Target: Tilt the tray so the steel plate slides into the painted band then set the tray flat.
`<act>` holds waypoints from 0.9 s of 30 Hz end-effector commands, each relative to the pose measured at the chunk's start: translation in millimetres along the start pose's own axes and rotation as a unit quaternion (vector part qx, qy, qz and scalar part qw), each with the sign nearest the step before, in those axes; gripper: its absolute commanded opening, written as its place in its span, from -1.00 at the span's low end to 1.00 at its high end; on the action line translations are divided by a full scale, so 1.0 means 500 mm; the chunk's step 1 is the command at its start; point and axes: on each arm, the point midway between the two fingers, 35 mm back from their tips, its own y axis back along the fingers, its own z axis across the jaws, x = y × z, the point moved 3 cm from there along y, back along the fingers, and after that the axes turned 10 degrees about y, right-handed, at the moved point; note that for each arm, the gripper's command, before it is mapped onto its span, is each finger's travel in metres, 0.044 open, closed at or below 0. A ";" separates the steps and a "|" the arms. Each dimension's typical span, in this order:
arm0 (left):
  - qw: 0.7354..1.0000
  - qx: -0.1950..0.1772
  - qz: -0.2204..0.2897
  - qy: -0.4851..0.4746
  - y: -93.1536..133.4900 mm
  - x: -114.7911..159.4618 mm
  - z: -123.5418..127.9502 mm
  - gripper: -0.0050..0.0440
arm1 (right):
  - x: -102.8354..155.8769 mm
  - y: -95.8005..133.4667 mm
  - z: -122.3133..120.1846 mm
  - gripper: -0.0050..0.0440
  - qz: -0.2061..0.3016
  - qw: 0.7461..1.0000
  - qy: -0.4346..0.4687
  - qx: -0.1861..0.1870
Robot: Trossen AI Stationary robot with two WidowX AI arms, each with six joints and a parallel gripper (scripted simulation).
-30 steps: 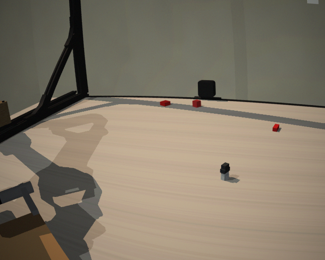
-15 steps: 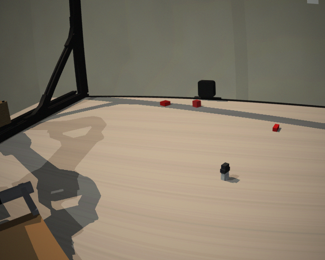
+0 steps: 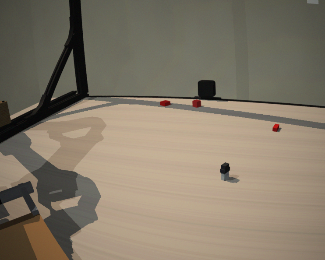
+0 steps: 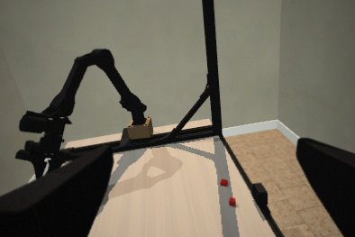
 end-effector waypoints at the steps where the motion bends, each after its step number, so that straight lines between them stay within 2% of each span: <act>1: 0.999 -0.023 0.018 -0.017 -0.014 -0.007 -0.011 1.00 | 0.000 -0.021 -0.003 -0.19 0.002 1.000 0.001 0.002; 24: 0.985 -0.130 0.093 -0.060 -0.093 -0.041 -0.023 1.00 | 0.001 -0.161 -0.004 -0.19 0.002 1.000 0.001 0.002; 27: 0.983 -0.139 0.100 -0.061 -0.101 -0.044 -0.020 1.00 | 0.001 -0.161 -0.004 -0.19 0.002 1.000 0.001 0.002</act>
